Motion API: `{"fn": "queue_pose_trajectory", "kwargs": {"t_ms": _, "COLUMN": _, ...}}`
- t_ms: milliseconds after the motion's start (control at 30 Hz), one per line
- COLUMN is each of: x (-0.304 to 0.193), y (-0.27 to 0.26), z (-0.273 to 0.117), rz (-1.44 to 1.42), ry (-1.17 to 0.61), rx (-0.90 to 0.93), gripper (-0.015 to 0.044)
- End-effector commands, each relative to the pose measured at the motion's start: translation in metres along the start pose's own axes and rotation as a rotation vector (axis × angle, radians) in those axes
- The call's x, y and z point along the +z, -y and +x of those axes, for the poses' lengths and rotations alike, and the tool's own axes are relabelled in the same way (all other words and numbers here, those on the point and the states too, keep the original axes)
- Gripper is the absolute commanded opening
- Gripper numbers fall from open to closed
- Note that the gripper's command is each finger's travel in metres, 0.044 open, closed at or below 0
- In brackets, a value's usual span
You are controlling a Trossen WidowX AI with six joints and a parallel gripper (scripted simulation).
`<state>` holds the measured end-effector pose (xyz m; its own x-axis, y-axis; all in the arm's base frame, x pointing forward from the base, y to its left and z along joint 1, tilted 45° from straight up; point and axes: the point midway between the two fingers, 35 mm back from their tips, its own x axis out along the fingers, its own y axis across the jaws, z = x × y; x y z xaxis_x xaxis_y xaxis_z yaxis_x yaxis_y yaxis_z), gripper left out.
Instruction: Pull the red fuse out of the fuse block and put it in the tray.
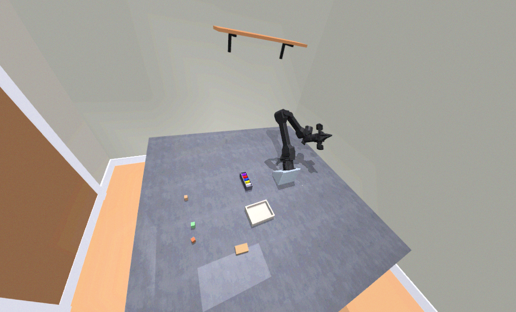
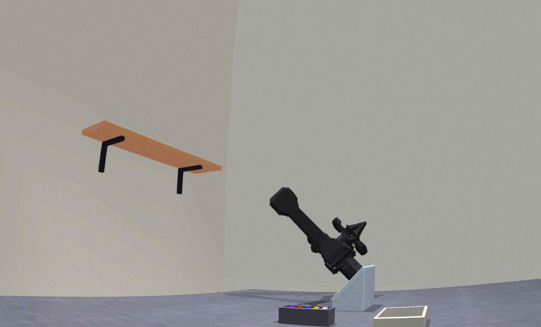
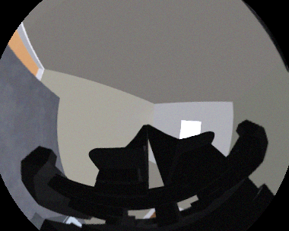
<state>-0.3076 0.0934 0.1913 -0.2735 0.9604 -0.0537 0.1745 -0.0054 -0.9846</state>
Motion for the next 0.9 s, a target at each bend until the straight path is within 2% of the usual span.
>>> {"fn": "queue_pose_trajectory", "kwargs": {"t_ms": 0, "x": 0.001, "y": 0.0, "z": -0.001, "rz": 0.002, "ry": 0.004, "rx": 0.0, "gripper": 0.0026}}
{"fn": "queue_pose_trajectory", "kwargs": {"t_ms": 67, "x": 0.006, "y": 0.002, "z": -0.007, "rz": 0.014, "ry": 0.04, "rx": 0.002, "gripper": 0.0074}}
{"fn": "queue_pose_trajectory", "kwargs": {"t_ms": 300, "x": 0.049, "y": 0.023, "z": -0.073, "rz": 0.118, "ry": 0.379, "rx": 0.028, "gripper": 0.0074}}
{"fn": "queue_pose_trajectory", "kwargs": {"t_ms": 600, "x": 0.075, "y": 0.054, "z": -0.194, "rz": 0.242, "ry": 0.882, "rx": 0.109, "gripper": 0.0074}}
{"fn": "queue_pose_trajectory", "kwargs": {"t_ms": 867, "x": 0.053, "y": 0.075, "z": -0.313, "rz": 0.32, "ry": 1.331, "rx": 0.223, "gripper": 0.0074}}
